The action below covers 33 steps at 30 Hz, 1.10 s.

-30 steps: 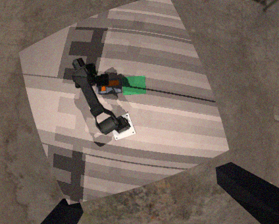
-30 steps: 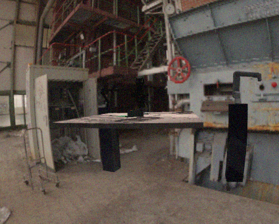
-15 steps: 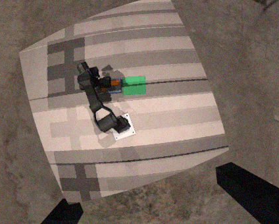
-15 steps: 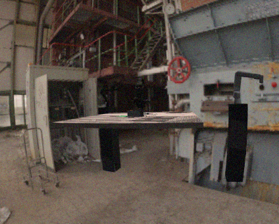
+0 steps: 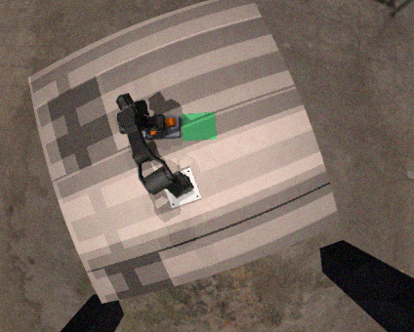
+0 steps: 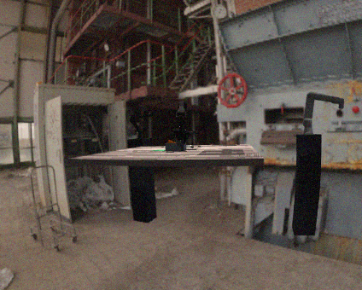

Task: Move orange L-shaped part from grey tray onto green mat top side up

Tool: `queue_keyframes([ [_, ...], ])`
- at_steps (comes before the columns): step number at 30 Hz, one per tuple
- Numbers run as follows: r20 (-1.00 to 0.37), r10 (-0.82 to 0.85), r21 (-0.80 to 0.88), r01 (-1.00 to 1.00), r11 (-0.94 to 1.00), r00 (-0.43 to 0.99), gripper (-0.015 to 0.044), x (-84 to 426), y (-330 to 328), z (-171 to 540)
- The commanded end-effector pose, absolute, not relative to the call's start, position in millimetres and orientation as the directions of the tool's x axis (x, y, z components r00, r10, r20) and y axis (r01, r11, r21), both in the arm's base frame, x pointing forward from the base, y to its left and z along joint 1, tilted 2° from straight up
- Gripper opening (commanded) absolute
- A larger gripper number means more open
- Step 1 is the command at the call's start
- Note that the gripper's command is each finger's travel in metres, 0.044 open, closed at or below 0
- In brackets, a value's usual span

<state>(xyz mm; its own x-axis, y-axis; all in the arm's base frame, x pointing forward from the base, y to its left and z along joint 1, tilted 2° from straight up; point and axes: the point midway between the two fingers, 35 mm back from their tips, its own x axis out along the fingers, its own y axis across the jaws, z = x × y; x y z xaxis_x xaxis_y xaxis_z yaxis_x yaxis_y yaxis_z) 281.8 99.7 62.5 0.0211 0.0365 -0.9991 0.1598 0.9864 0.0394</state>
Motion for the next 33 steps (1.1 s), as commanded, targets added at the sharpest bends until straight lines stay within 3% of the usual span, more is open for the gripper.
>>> queue_keyframes([
  [1, -1.000, 0.029, 0.029, 0.161, 0.986, 0.005, 0.0180, 279.4, 98.8, 51.6],
  [33, -0.999, 0.035, 0.037, 0.159, 0.987, 0.013, 0.0180, 280.8, 101.3, 49.4],
])
